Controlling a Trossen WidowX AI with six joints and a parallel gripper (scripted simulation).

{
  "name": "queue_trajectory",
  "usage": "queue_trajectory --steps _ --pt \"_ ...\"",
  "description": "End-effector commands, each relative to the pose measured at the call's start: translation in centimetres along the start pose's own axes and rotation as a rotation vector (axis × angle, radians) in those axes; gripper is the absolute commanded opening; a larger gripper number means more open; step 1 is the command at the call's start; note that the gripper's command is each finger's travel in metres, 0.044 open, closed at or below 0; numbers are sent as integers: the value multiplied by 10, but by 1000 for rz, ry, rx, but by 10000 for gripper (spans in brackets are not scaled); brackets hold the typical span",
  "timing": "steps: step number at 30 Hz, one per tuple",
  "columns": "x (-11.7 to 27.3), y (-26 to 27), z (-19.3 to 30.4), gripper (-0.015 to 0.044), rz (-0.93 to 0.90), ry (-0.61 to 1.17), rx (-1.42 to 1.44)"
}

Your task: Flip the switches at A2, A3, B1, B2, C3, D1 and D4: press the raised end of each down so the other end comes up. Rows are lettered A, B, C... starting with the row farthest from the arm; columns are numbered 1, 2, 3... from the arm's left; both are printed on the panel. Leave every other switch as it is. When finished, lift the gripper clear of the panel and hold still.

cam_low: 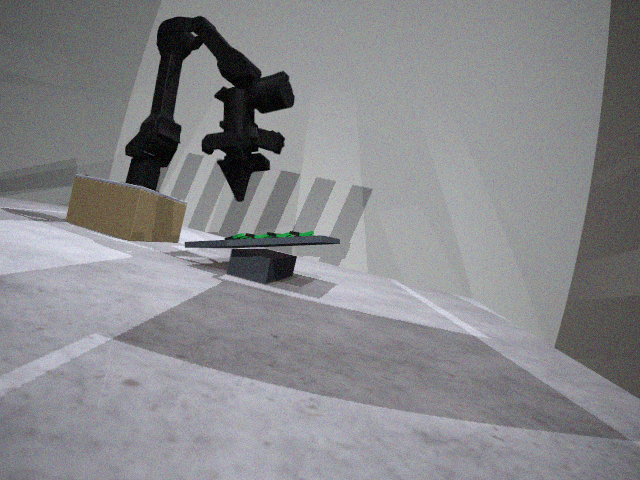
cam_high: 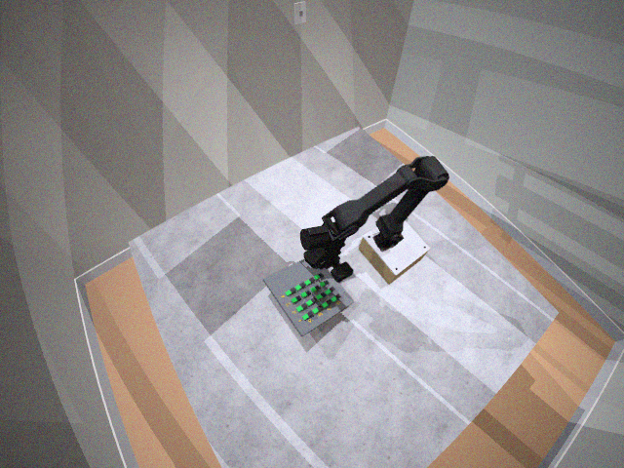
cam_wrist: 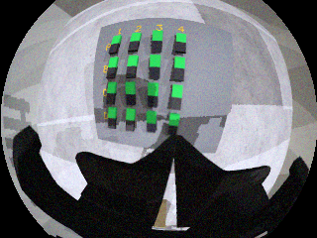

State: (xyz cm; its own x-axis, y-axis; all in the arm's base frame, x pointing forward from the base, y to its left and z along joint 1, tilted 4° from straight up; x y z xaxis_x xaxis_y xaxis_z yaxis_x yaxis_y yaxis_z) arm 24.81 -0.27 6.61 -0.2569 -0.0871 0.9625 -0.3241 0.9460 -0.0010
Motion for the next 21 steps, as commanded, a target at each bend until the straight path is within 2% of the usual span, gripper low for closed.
queue_trajectory --steps 1,21 --pt "-25 -1 1 0 -16 22 10" --pt "-52 -1 1 0 -17 26 12"
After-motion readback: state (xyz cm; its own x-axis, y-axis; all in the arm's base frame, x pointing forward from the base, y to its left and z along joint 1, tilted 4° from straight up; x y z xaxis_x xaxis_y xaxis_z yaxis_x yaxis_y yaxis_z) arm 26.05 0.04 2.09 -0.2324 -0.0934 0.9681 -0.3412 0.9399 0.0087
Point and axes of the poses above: the point midway between the two fingers, 35 mm back from their tips, its own x axis back along the fingers, its own y axis across the jaws, z = x × y, the point moved 2 cm from there along x, back along the fingers, and after that the axes turned 9 degrees about x, right-handed, at the moved point
